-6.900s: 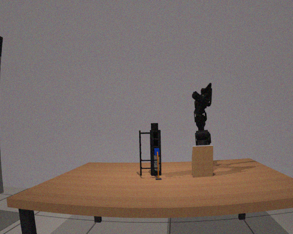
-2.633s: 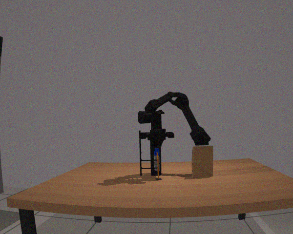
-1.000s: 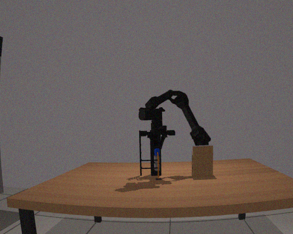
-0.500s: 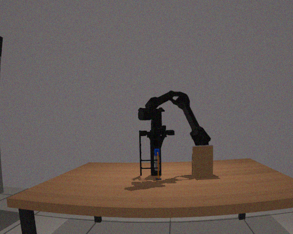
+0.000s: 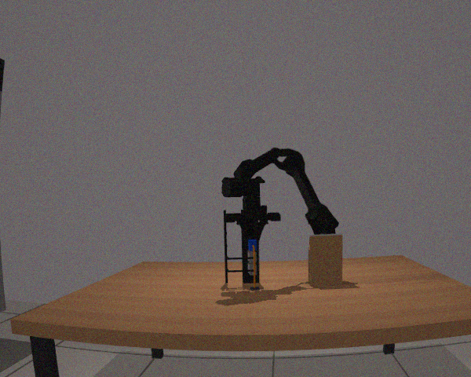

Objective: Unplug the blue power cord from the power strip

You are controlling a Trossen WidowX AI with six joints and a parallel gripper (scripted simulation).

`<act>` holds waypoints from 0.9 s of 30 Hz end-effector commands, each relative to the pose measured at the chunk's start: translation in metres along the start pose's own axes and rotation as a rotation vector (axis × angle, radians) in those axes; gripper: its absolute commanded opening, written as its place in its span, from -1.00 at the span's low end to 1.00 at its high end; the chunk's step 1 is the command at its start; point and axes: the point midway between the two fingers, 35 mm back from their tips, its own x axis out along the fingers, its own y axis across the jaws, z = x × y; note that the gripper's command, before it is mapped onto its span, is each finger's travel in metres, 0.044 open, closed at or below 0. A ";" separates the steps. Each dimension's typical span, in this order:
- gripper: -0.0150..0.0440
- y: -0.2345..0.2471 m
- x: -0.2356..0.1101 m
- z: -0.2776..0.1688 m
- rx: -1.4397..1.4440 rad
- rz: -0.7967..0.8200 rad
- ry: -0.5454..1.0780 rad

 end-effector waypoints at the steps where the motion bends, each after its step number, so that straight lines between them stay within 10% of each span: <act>1: -0.13 0.000 -0.001 0.000 0.000 -0.001 0.000; 11: -0.49 0.000 -0.001 0.000 0.000 -0.001 0.000; 27: -0.49 -0.002 -0.002 0.022 -0.002 -0.002 -0.003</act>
